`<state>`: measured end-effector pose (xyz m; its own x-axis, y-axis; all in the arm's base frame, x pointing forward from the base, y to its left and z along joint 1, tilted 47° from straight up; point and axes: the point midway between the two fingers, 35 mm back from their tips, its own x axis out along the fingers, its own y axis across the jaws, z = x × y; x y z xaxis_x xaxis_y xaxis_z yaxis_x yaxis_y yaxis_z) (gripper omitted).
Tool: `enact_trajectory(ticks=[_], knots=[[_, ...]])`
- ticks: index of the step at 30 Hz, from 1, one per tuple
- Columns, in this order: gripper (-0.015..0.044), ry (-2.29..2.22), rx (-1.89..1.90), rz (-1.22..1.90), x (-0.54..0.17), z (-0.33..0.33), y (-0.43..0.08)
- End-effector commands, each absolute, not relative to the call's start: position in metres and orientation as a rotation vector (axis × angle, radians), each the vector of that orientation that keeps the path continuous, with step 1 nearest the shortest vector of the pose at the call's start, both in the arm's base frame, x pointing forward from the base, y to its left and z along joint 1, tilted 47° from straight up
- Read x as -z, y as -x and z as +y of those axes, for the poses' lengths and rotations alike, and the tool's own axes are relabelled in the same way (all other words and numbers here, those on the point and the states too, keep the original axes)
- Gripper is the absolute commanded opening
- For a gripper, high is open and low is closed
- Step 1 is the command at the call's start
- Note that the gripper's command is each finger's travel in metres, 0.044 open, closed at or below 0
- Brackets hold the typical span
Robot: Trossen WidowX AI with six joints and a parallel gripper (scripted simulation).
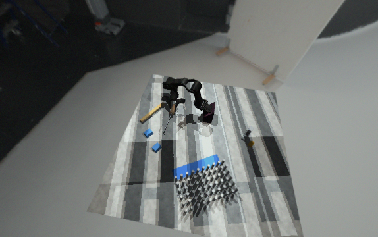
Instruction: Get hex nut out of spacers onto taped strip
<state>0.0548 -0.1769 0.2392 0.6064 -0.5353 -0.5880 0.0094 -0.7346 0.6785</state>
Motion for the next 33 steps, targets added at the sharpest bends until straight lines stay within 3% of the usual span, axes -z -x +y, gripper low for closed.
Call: enact_trajectory(ticks=[1,33], knots=[[0.0000,-2.162,1.052,-0.470,-0.249,-0.176,-0.051],[0.0000,-1.951,0.918,-0.891,-0.296,-0.171,-0.014]])
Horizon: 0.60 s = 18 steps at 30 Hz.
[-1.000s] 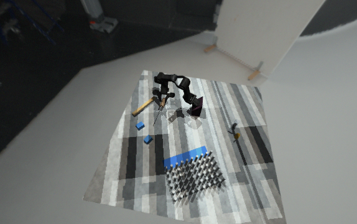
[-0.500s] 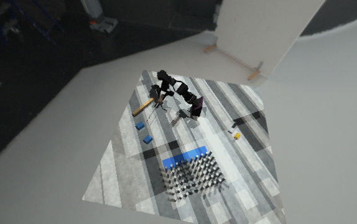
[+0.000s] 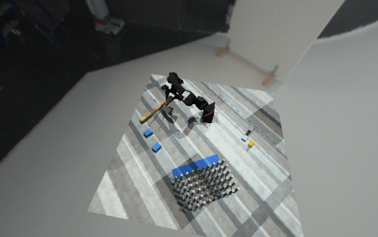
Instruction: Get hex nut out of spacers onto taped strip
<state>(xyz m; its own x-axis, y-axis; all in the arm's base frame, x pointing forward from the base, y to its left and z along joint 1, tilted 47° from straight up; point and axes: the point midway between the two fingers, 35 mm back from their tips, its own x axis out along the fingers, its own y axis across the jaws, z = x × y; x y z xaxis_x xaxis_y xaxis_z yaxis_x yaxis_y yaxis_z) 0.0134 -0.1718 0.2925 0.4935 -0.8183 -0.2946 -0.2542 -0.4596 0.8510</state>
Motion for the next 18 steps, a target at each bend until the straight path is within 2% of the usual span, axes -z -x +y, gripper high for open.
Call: enact_trajectory(ticks=[1,18], knots=[[0.0000,-1.951,0.918,-0.890,-0.2961,-0.1714,-0.0134],[0.0000,-1.960,0.931,-0.870,-0.2880,-0.1768,-0.0103]])
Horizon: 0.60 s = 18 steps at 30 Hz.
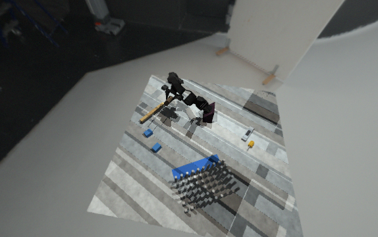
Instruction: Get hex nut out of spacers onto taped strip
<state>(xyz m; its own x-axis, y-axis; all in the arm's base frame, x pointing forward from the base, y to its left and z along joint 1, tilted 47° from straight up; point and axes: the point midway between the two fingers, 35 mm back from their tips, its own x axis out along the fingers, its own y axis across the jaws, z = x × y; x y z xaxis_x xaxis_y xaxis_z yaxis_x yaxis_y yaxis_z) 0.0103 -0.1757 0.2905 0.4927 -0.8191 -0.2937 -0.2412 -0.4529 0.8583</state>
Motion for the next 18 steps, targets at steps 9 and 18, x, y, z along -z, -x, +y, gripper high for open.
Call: enact_trajectory(ticks=[9,18], knots=[[0.0000,-1.964,0.937,-0.860,-0.2836,-0.1801,-0.0087],[0.0000,-1.968,0.944,-0.851,-0.2793,-0.1834,-0.0072]])
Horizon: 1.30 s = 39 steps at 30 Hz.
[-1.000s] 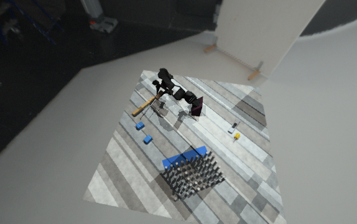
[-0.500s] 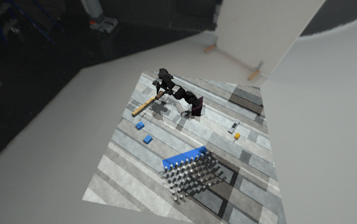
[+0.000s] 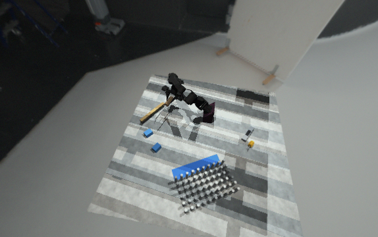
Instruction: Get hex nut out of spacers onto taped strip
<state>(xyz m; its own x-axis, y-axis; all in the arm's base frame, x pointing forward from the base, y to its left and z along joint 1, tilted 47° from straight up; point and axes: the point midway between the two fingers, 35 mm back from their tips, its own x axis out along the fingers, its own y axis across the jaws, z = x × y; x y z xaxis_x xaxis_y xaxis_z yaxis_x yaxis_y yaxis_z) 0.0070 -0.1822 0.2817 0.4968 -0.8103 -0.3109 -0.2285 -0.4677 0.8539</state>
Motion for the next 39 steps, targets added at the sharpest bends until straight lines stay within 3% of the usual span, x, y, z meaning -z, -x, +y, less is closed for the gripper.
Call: enact_trajectory(ticks=[1,39], knots=[[0.0000,-1.968,0.944,-0.850,-0.279,-0.184,-0.007],[0.0000,-1.977,0.969,-0.822,-0.262,-0.199,-0.002]])
